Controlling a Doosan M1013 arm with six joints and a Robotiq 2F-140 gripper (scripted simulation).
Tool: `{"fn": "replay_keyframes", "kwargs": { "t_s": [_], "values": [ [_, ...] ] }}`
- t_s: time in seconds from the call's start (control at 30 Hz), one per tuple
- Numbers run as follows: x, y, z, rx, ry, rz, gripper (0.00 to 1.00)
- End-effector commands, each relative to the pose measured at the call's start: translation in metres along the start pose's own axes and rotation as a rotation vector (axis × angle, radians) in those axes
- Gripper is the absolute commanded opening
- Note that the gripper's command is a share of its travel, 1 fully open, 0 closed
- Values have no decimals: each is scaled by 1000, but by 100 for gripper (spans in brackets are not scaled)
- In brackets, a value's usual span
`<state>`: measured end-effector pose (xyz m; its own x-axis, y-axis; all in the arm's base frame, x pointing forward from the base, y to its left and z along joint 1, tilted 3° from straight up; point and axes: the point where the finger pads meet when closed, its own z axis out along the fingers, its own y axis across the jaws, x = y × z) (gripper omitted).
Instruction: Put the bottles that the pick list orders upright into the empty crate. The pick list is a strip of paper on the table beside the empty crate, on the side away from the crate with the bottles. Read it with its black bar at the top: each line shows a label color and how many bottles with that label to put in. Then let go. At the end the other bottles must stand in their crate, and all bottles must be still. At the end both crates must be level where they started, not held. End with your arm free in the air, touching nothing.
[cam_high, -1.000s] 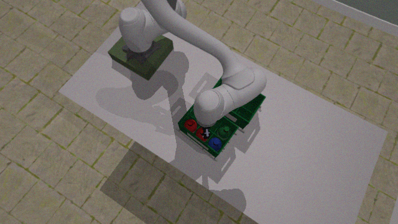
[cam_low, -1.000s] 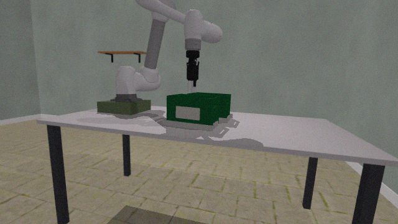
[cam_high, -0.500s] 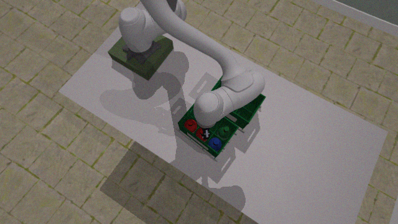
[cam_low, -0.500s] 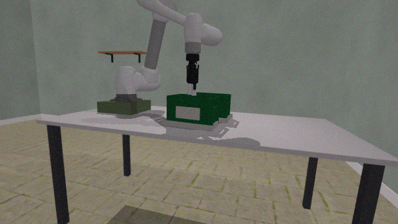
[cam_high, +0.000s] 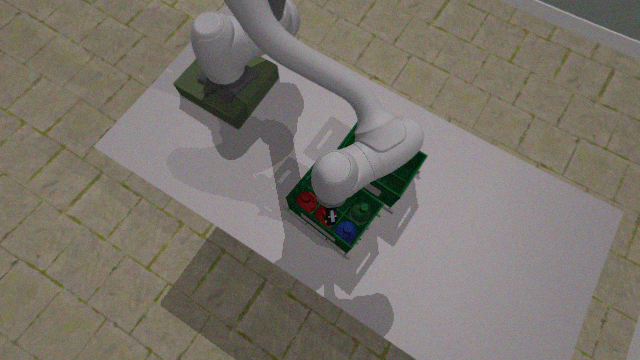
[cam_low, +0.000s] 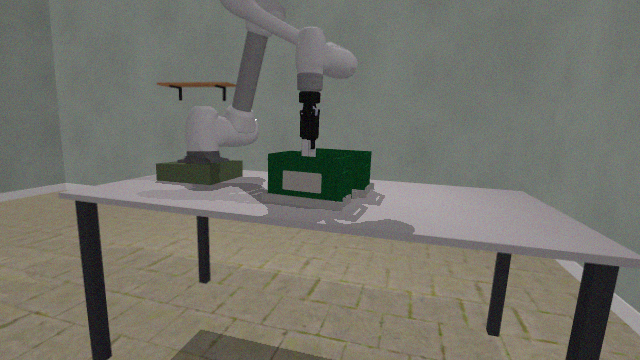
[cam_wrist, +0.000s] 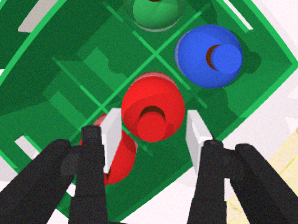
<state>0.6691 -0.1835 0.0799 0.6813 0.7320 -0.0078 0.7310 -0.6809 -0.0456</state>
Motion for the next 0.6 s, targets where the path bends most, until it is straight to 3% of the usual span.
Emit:
{"fn": "replay_keyframes", "kwargs": {
  "t_s": [0.0, 0.57],
  "values": [
    [-3, 0, 9, 2, -5, -5, 38],
    [-3, 0, 27, 2, -5, -5, 38]
  ]
}}
